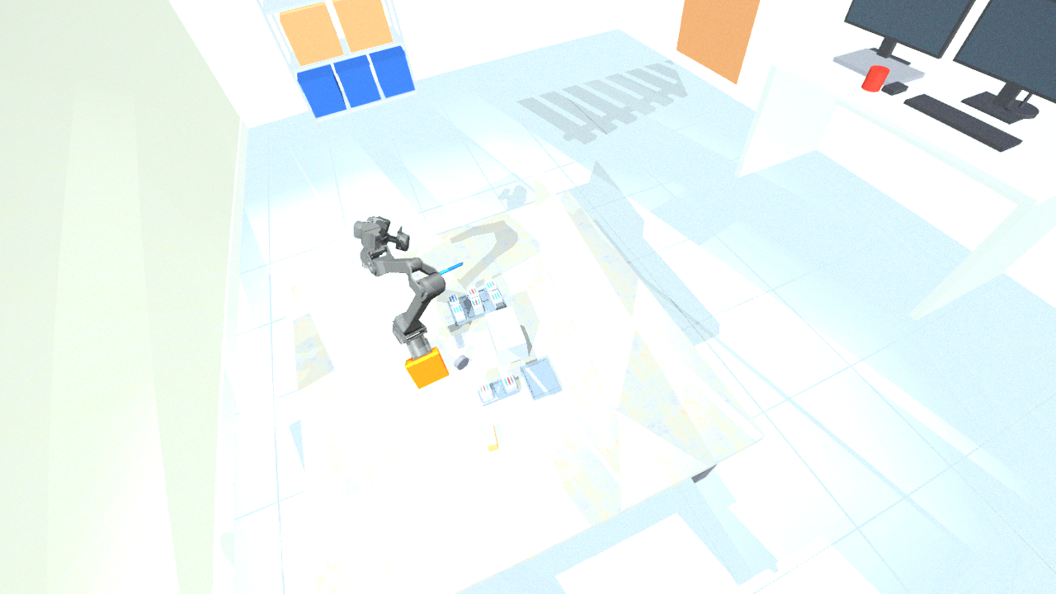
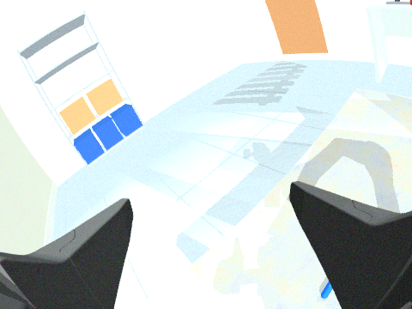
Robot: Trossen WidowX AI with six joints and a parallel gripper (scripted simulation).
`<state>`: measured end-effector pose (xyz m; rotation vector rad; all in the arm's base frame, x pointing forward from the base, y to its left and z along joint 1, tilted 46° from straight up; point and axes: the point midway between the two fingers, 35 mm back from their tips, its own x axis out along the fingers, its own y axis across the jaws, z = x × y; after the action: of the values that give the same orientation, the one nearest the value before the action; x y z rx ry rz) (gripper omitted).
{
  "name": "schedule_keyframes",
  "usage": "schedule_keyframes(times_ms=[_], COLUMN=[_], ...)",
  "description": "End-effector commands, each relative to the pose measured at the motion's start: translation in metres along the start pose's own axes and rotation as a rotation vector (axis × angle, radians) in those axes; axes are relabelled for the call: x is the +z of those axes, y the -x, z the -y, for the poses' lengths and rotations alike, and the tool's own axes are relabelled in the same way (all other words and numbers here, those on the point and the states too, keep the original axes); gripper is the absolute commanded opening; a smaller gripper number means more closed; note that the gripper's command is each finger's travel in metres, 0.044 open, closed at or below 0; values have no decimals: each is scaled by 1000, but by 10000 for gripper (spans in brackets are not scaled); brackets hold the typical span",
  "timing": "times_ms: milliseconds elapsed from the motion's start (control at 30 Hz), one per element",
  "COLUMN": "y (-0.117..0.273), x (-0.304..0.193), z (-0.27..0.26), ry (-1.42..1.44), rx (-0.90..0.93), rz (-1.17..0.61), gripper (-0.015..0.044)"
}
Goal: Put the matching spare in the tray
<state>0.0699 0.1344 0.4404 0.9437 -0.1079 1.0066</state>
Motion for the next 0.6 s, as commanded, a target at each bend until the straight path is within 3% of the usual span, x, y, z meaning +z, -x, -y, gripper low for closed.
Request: schedule_keyframes(times_ms=[0, 233, 567], y=[0, -4, -77], x=[0, -2, -52], z=[0, -3, 12], ry=[0, 47, 673], rx=[0, -2, -120], rz=[0, 0, -150], gripper=[426, 440, 440])
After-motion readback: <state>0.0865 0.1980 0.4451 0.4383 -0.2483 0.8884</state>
